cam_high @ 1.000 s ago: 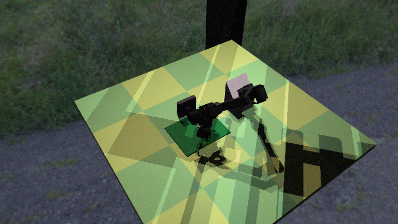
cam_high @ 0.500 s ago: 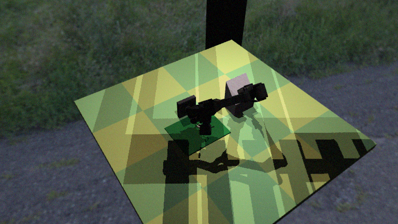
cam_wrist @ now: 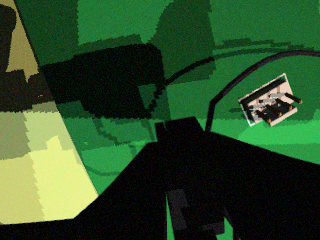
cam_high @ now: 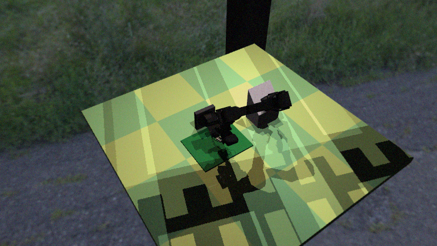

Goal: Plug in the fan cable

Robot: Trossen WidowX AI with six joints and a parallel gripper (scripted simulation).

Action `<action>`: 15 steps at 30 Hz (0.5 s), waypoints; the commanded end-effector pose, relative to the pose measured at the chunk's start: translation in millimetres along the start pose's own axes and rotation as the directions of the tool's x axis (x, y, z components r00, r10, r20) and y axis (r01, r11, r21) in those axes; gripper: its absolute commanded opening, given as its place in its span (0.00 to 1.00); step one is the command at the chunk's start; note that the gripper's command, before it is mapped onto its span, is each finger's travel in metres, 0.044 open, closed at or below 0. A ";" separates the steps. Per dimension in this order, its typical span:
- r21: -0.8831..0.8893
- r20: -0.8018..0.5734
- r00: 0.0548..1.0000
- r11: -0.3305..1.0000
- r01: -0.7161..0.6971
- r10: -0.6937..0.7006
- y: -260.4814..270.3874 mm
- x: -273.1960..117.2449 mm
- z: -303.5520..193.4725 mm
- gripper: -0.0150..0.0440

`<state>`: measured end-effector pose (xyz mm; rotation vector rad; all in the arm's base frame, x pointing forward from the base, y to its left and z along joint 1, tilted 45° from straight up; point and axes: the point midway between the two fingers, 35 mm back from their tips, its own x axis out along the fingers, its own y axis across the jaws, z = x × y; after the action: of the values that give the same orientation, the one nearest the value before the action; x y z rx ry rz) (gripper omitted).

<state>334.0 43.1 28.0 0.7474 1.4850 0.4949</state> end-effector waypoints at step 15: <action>-0.600 0.001 1.000 0.800 0.007 -0.008 -25.2 -0.1 -1.4 0.25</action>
<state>330.5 30.6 15.1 0.3335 1.2762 0.8381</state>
